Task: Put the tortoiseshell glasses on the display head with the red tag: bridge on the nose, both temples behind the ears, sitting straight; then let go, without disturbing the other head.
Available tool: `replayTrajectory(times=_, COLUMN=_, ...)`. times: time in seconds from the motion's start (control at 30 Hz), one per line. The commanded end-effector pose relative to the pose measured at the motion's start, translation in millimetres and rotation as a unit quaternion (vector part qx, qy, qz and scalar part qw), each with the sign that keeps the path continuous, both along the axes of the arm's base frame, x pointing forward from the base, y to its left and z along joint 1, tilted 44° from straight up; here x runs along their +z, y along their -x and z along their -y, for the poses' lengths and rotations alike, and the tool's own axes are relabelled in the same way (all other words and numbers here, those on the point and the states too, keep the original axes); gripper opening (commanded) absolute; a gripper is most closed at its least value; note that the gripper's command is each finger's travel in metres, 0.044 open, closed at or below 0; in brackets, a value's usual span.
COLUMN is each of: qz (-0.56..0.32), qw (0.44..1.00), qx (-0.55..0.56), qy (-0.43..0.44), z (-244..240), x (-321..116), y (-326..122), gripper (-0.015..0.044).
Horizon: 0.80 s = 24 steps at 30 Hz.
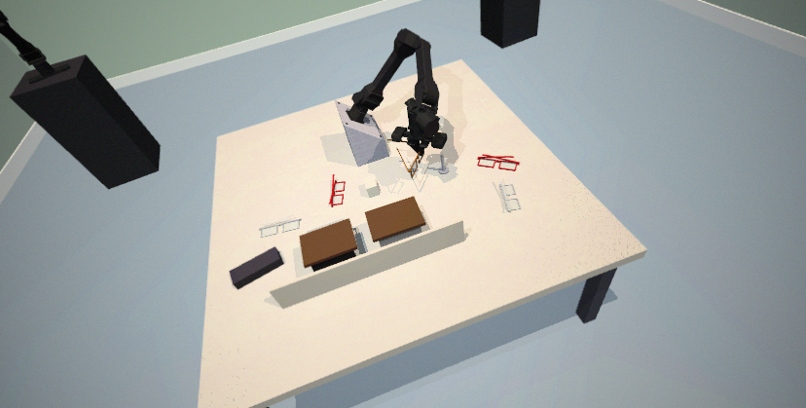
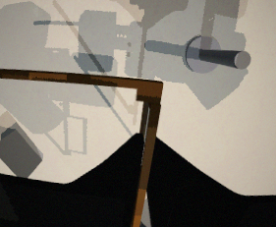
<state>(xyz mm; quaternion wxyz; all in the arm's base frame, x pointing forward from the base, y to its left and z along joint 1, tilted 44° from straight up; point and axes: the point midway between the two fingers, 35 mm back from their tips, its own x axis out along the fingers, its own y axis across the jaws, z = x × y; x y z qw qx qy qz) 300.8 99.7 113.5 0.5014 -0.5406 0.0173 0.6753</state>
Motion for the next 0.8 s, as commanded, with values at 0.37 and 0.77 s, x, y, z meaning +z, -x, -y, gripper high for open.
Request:
replayTrajectory(times=0.37, qz=0.007, qw=1.000, qx=-0.005, qy=-0.018, z=-82.4, x=85.1, y=2.0, gripper=0.0000)
replayTrajectory(times=0.77, qz=0.007, qw=1.000, qx=-0.005, qy=-0.025, z=-95.4, x=99.2, y=6.9, gripper=0.0000)
